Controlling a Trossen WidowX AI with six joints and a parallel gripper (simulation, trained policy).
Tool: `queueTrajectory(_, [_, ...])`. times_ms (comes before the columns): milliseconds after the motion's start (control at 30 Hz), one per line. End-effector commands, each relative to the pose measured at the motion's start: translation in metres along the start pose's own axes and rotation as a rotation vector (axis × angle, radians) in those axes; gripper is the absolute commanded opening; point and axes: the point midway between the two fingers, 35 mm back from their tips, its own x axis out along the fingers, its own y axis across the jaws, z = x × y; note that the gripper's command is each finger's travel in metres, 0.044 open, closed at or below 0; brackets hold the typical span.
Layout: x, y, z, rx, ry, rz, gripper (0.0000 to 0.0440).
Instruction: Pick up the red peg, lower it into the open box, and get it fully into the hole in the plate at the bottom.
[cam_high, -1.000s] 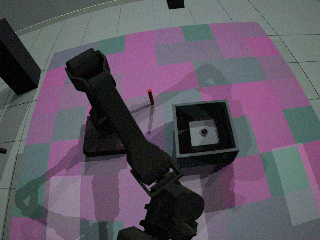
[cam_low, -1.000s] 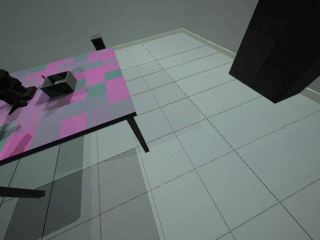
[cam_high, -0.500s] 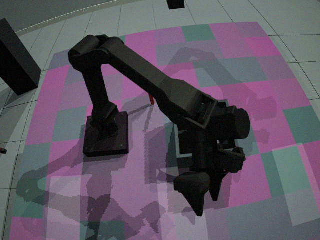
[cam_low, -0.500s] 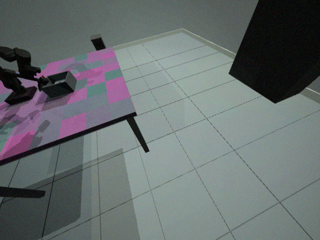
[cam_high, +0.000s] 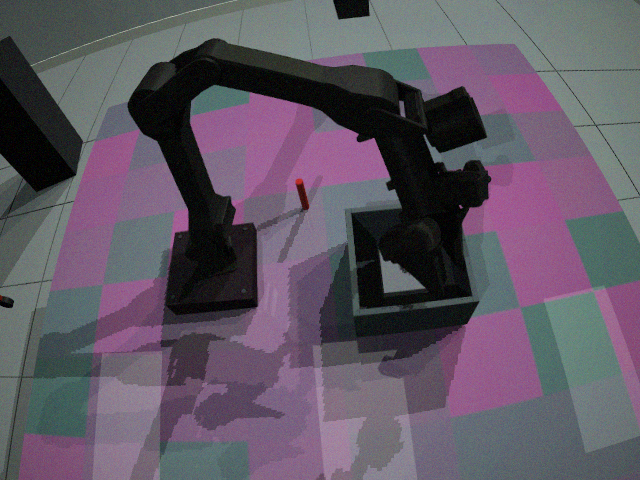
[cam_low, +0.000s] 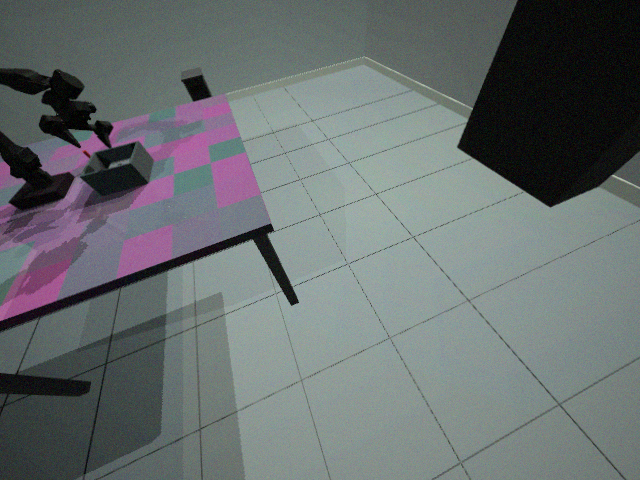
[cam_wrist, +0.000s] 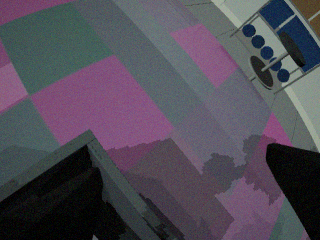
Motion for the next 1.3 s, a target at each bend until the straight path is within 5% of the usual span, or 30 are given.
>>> queueTrajectory(0, [-0.034,0.029,-0.009,0.027,0.003,0.099,0.0440])
queueTrajectory(367, [-0.110,0.090,-0.069,0.051,0.138,0.297,0.0440])
queueTrajectory(700, [-0.162,0.111,-0.144,0.067,0.342,0.345,0.0440])
queueTrajectory(1267, [-0.185,0.128,-0.242,0.076,0.525,0.299,0.0440])
